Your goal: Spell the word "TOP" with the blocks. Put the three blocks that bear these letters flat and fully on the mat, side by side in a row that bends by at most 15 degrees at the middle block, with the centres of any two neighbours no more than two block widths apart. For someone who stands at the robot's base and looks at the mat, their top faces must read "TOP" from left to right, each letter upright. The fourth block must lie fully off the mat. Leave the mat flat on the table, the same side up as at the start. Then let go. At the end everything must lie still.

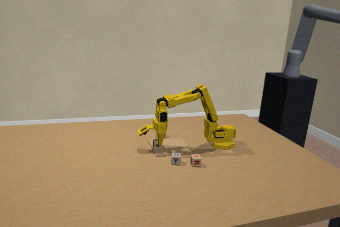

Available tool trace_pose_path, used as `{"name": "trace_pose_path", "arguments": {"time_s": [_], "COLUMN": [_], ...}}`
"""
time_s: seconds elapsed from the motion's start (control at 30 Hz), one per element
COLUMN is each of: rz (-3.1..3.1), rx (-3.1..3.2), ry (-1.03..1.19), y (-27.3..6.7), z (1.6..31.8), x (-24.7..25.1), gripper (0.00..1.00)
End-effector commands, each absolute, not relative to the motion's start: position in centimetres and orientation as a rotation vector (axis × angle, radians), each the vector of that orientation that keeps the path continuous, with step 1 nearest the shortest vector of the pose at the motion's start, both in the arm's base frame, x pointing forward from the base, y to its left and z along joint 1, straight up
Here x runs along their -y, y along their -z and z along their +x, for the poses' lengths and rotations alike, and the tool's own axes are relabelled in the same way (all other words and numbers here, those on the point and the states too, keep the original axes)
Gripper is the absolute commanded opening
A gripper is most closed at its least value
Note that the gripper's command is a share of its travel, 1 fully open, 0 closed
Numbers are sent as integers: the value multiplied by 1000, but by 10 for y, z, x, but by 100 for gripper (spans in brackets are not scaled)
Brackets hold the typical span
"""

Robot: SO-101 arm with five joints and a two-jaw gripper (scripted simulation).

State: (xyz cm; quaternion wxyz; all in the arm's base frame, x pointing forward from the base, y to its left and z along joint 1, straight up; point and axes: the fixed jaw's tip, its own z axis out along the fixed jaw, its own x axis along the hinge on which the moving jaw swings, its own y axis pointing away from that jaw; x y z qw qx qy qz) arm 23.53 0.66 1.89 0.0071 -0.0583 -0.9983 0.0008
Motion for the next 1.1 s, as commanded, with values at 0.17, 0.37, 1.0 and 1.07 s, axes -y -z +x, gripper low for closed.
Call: {"name": "trace_pose_path", "arguments": {"time_s": [0.17,0.37,1.0,1.07], "rz": [-191,-192,-192,-192], "rx": [3240,3251,3287,3287], "ry": [8,10,14,14], "y": [-42,-56,-90,-90], "z": [250,252,252,252], "x": [-5,-6,-7,-7], "gripper": [0,0,0,0]}}
